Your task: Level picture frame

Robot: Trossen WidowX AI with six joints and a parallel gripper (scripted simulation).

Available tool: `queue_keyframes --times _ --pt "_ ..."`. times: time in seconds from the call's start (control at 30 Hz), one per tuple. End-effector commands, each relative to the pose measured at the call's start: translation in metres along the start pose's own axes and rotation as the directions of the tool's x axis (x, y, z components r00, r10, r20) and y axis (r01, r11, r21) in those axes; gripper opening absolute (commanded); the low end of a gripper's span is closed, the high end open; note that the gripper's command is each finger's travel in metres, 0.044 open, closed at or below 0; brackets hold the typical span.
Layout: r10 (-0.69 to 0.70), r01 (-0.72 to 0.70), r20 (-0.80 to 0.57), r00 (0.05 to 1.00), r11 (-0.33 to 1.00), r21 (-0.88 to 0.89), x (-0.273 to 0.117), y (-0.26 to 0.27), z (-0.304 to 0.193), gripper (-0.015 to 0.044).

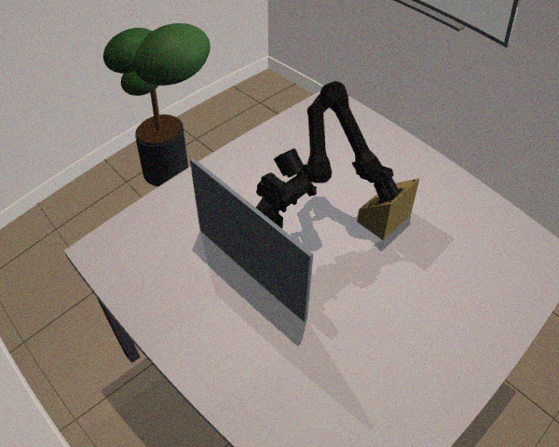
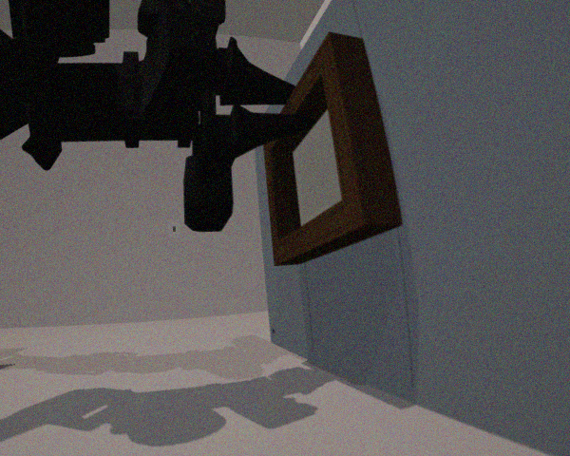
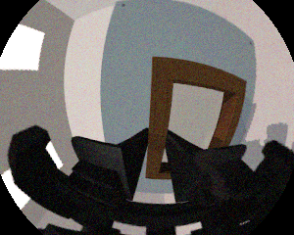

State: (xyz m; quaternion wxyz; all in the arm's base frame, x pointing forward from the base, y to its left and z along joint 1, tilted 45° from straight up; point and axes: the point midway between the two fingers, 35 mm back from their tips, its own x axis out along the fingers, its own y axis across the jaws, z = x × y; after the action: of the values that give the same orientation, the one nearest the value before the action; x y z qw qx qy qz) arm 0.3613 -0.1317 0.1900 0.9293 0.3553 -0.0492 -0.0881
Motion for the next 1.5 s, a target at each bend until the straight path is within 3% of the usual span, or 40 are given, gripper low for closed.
queue_keyframes --times 0.0,0.27,0.6,0.77,1.1,1.3,1.47 --pt "0.000 0.000 0.000 1.000 1.000 0.025 0.000 0.000 0.000 0.0000" --pt "0.000 0.000 -0.001 1.000 0.998 0.066 0.000 -0.001 0.000 0.0000" --pt "0.000 0.000 -0.001 1.000 0.999 0.046 0.000 0.000 0.000 0.0260" --pt "0.000 0.000 -0.001 1.000 0.999 0.035 -0.006 0.000 0.002 0.0260" --pt "0.007 -0.007 -0.006 1.000 0.992 -0.129 -0.094 -0.003 0.001 0.0260" --pt "0.001 -0.001 -0.003 1.000 0.992 -0.124 -0.092 -0.003 0.002 0.0260" --pt "0.003 -0.004 -0.004 1.000 0.974 -0.228 -0.102 0.021 -0.003 0.0260"
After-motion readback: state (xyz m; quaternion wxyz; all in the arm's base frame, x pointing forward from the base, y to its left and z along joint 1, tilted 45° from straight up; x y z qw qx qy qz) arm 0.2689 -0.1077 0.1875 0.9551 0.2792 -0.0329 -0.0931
